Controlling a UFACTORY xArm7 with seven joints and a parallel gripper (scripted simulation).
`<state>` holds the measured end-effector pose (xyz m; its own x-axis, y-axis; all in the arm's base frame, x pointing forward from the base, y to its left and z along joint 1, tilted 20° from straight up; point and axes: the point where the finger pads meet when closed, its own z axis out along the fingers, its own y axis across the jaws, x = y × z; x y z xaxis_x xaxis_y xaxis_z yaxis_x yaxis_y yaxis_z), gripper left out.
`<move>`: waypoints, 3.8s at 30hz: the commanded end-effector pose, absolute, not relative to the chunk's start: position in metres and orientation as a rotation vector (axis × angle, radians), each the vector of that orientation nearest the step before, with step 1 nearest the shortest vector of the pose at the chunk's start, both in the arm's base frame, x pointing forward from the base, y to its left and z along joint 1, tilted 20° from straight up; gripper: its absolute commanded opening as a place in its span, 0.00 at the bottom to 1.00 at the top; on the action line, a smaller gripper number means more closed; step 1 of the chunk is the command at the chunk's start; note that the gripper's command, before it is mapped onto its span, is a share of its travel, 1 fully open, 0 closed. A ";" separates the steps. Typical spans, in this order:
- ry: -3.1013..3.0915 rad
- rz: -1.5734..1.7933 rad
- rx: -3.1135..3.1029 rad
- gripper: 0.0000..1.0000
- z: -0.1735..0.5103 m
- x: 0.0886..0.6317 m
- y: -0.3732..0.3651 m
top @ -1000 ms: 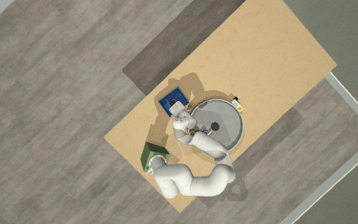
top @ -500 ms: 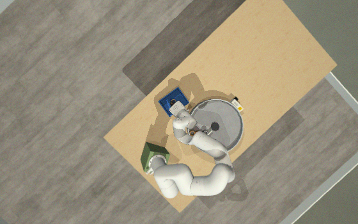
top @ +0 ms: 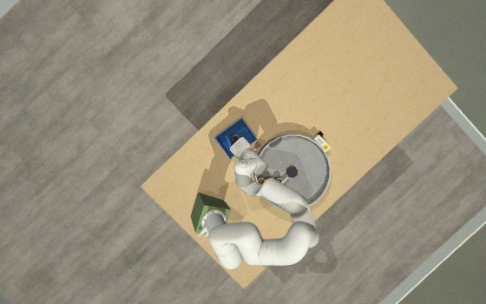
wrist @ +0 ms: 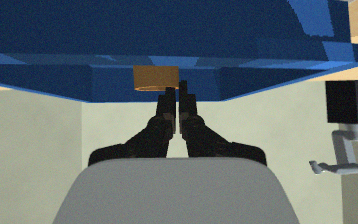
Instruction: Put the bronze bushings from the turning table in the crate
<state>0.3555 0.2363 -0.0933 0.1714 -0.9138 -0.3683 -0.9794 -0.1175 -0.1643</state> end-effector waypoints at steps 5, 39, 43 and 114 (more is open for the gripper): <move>1.792 0.247 -2.091 0.11 -0.092 0.356 0.238; 1.792 0.247 -2.091 0.11 -0.091 0.356 0.238; 1.792 0.247 -2.091 0.11 -0.083 0.354 0.240; 1.792 0.247 -2.090 0.47 -0.018 0.340 0.260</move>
